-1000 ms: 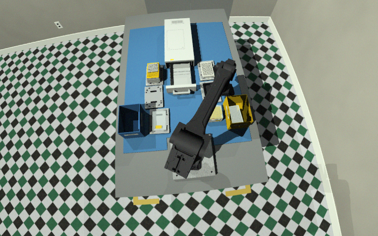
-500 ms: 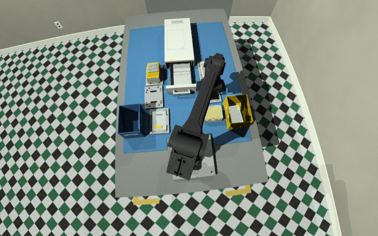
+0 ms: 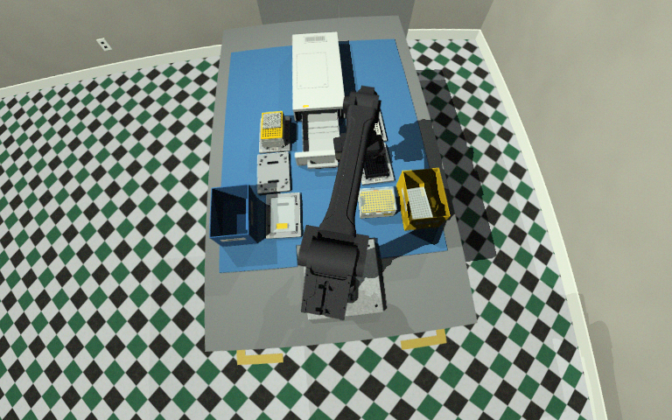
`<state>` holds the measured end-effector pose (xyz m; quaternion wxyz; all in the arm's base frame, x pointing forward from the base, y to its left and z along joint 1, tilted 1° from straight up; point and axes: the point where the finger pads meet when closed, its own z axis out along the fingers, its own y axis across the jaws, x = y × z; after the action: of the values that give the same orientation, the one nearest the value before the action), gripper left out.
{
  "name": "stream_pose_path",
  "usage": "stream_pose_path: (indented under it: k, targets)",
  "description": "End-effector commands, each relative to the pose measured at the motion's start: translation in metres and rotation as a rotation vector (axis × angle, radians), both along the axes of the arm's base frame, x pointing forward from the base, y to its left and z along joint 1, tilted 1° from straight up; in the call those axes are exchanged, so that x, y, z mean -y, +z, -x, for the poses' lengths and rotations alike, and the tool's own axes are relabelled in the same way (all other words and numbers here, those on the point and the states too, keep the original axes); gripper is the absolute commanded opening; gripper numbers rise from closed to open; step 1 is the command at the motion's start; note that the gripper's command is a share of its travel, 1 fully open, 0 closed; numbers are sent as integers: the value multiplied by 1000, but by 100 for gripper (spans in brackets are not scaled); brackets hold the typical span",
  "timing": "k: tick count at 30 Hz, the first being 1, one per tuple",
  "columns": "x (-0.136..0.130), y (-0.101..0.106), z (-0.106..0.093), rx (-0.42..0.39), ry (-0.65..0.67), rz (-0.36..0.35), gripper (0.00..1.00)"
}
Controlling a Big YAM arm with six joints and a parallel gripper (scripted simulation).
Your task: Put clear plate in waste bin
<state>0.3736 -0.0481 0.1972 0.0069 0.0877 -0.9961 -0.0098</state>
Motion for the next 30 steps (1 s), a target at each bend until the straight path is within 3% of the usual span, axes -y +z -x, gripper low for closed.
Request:
stream_pose_path:
  k: [1,30]
  targets:
    - [-14,26,-19,43,-23,3,100]
    - [-110,54,-40,34,-23,-7,100]
